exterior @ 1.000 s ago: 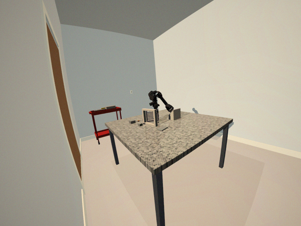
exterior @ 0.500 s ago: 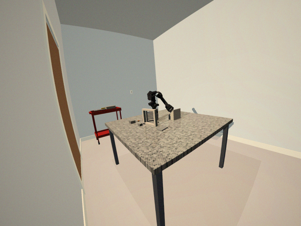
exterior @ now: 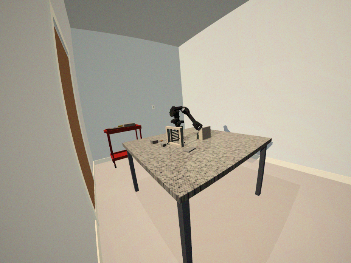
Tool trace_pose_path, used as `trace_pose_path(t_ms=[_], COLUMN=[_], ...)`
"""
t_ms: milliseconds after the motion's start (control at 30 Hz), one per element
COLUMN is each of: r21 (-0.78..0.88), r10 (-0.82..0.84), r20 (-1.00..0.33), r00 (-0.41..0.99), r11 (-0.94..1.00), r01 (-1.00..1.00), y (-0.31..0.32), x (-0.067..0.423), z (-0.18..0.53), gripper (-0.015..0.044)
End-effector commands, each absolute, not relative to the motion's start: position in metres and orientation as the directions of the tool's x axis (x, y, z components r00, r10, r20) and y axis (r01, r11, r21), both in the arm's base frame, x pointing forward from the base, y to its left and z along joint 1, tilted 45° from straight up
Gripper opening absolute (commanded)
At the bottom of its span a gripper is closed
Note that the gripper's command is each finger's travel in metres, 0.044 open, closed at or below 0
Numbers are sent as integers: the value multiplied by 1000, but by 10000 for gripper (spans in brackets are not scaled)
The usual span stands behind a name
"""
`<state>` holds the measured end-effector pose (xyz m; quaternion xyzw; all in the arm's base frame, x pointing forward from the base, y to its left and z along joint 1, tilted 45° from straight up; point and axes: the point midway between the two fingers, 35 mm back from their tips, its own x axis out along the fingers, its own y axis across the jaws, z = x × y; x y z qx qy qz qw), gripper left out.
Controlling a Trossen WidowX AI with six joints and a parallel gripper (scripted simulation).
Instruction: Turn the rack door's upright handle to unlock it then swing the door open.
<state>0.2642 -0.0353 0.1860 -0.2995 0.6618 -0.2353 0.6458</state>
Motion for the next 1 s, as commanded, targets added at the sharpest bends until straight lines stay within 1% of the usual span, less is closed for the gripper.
trace_pose_path(t_ms=[0,433,900,967], r21=[-696,-668,-666,-666], r10=[-703,-703,-704,-704], r20=[-711,-711,-710,-710], r00=[17,18,18,18], r11=[700,666,664,664], r01=[-159,-332,-341,-341], y=[-41,-58,-59,-59], x=[268,279,279,279], z=[192,210,211,211], gripper=[8,8,8,60])
